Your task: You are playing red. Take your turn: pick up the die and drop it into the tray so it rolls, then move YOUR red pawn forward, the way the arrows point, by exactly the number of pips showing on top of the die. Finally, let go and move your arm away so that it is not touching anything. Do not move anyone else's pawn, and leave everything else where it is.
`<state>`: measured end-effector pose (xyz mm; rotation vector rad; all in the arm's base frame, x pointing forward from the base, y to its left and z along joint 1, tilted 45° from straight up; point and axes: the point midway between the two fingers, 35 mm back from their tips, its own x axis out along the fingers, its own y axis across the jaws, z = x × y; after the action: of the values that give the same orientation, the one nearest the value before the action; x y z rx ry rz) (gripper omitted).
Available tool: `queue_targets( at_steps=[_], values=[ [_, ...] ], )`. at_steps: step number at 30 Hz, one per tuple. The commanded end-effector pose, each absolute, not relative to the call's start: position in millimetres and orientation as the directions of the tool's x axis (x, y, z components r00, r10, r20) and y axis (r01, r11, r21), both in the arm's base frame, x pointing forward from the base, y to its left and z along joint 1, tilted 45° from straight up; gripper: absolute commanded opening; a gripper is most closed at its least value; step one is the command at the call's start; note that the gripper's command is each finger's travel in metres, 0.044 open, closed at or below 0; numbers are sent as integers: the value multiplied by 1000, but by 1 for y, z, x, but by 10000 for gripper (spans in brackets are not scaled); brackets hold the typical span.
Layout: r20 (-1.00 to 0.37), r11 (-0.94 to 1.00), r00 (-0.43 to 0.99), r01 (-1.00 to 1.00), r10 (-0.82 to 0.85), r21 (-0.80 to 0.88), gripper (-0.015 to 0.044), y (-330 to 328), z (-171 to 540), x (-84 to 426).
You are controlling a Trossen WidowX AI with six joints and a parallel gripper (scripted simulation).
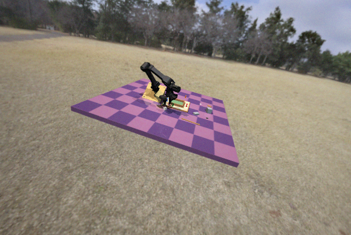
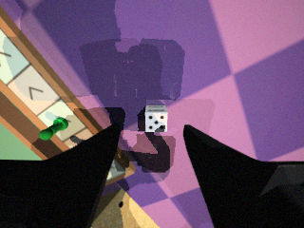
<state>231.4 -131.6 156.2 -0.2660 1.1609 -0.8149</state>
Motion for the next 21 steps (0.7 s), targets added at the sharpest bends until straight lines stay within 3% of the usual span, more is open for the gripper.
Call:
queue_targets(
  at_steps=[1, 21],
  values=[
    [-704, 682, 113, 394, -702, -616, 275, -138, 155, 222],
    [-704, 681, 113, 394, -702, -617, 275, -154, 133, 224]
  ],
)
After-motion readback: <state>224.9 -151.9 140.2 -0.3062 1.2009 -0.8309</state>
